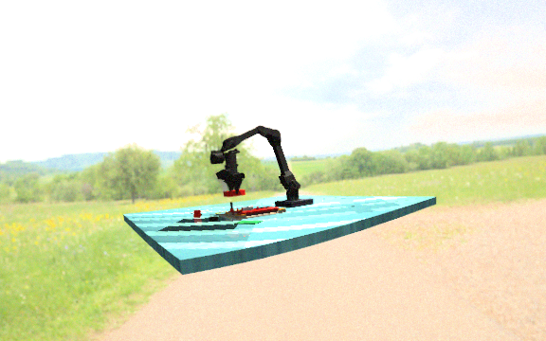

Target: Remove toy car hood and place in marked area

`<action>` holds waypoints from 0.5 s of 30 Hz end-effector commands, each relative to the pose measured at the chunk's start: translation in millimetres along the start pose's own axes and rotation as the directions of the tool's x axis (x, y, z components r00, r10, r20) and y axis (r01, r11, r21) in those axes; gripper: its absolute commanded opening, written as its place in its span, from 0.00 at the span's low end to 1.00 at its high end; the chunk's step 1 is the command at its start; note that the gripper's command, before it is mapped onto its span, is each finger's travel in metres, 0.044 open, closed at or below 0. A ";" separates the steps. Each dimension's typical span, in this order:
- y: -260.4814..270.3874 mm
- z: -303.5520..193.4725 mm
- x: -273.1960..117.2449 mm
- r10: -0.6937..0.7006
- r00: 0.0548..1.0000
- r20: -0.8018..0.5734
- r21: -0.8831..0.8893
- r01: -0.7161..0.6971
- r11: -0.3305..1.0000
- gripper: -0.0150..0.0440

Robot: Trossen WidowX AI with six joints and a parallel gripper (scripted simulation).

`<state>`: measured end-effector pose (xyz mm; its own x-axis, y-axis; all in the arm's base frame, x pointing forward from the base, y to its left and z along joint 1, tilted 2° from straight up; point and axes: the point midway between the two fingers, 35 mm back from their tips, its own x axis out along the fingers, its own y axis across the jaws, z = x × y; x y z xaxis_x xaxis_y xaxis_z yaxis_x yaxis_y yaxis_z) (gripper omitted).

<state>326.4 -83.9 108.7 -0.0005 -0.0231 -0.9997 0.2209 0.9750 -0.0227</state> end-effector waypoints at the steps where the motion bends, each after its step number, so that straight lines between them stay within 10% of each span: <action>1: -15.4 -2.0 -4.3 -0.002 1.000 0.013 -0.003 0.002 1.000 0.25; 15: -64.9 -13.0 -6.4 -0.007 1.000 0.015 -0.003 0.008 1.000 0.25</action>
<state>305.3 -134.4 112.2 0.0036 -0.0260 -0.9997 0.2211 0.9749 -0.0246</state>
